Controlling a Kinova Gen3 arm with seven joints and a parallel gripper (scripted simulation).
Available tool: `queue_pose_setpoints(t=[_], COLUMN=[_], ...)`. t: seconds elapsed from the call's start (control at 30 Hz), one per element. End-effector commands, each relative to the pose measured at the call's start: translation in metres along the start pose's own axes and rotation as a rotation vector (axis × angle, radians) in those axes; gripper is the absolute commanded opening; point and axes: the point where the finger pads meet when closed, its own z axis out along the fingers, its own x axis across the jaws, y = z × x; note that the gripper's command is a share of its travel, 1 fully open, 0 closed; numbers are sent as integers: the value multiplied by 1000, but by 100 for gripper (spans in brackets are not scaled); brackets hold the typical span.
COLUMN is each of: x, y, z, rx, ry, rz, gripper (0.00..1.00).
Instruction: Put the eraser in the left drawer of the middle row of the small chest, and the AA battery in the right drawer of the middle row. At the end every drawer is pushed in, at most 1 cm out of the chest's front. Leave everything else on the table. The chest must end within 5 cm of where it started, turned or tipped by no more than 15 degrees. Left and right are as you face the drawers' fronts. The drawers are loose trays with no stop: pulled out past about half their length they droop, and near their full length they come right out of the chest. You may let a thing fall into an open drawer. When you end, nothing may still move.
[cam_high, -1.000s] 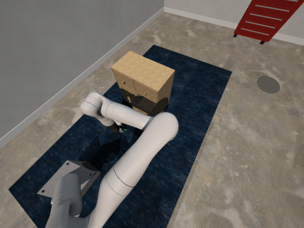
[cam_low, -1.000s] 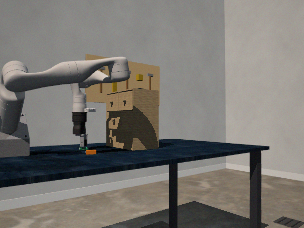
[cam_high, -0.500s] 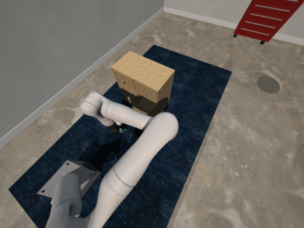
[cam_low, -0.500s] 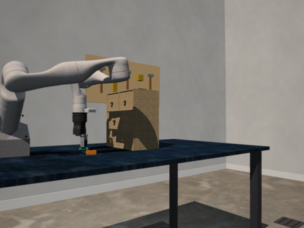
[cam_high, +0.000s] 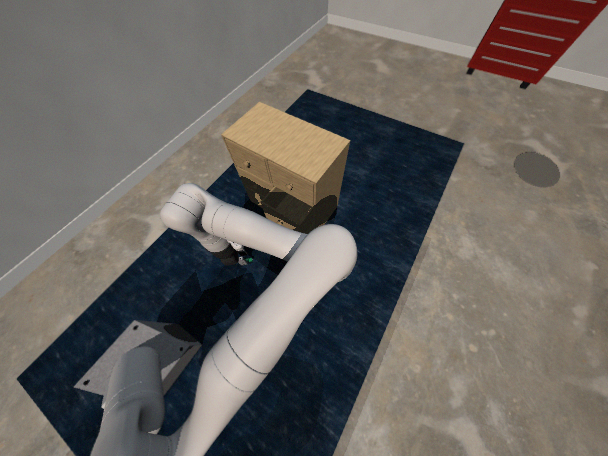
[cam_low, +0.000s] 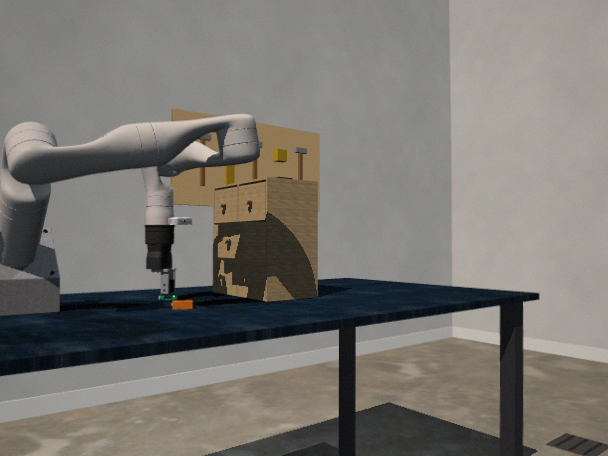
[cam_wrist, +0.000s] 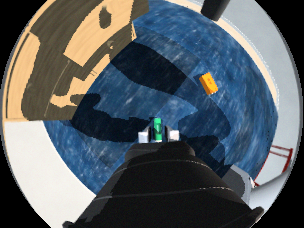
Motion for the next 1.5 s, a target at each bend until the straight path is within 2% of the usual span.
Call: queue_pose_setpoints(t=[0.0,0.67,1.07,1.47], x=[-1,-1,-1,-1], y=[0,0,0,0], z=[-1,-1,19,20], rx=[0,0,1,0], ry=[-2,-2,-2,-2], rz=[0,0,0,0], gripper=[61,61,61,61])
